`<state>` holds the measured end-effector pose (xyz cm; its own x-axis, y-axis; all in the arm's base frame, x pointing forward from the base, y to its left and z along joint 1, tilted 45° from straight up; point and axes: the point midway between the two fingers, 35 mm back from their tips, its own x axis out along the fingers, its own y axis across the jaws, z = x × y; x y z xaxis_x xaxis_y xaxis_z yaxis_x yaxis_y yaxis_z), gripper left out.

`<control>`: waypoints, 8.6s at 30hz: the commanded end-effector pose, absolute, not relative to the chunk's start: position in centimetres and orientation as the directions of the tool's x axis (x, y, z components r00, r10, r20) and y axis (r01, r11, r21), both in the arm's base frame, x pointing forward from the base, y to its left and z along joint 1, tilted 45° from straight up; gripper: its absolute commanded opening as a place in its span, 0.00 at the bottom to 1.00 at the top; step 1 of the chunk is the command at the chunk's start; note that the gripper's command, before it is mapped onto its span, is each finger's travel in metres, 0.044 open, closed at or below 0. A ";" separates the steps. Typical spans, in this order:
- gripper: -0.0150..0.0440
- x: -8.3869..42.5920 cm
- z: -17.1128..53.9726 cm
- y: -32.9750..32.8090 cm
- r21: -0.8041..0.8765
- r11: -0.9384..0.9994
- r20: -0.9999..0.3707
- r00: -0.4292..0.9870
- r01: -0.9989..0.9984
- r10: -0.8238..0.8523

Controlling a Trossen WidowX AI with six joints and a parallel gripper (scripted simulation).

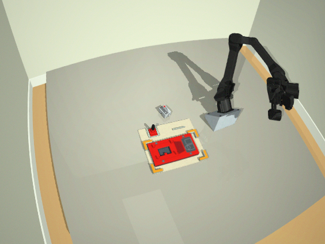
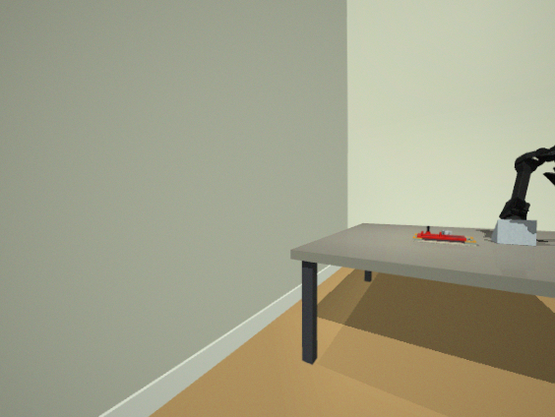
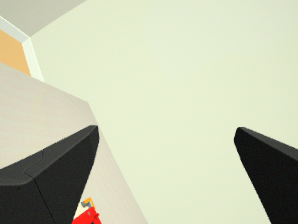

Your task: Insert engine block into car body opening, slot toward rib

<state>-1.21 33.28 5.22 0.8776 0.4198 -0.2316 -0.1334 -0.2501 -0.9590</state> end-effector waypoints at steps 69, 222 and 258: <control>1.00 26.5 9.9 13.2 -0.584 0.776 -0.570 0.561 0.237 -0.600; 0.25 28.6 13.3 0.0 -0.328 0.295 -0.706 -0.025 0.898 -0.708; 0.25 33.5 4.2 3.7 -0.631 0.618 -0.708 -0.022 0.470 -0.706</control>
